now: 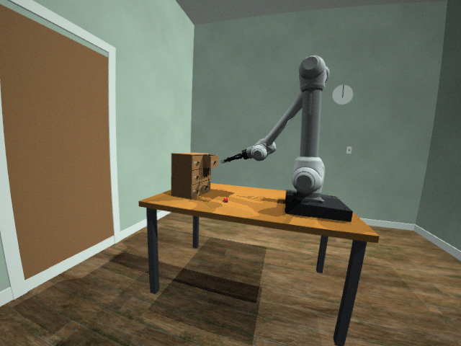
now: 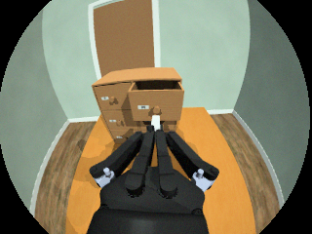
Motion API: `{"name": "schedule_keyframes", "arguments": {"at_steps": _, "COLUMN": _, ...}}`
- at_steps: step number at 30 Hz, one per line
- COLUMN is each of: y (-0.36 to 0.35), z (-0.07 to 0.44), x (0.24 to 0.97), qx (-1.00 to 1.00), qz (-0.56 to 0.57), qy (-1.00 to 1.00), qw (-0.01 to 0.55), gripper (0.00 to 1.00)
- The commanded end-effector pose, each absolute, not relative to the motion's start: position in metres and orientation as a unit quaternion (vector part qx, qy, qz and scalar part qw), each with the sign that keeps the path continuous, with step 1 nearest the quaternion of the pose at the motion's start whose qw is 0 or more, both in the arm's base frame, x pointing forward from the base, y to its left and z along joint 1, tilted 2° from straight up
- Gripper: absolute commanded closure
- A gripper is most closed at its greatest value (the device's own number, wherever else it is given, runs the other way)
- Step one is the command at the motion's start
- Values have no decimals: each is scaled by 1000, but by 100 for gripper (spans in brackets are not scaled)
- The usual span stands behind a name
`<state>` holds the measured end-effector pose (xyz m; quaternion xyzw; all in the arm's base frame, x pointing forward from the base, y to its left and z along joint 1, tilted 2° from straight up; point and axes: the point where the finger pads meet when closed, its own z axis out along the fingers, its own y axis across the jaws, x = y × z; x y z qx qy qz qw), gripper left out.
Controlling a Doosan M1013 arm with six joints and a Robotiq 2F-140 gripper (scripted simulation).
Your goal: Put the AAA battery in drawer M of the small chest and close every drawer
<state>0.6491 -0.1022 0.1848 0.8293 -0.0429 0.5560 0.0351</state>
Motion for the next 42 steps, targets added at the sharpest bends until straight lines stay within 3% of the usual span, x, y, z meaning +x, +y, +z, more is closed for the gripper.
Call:
{"name": "schedule_keyframes", "arguments": {"at_steps": 1, "y": -102, "z": 185, "x": 649, "qx": 829, "qz": 556, "qy": -43, "qw": 35, "gripper": 100}}
{"name": "schedule_keyframes", "arguments": {"at_steps": 42, "y": -106, "z": 183, "x": 685, "qx": 829, "qz": 556, "qy": -43, "qw": 35, "gripper": 100}}
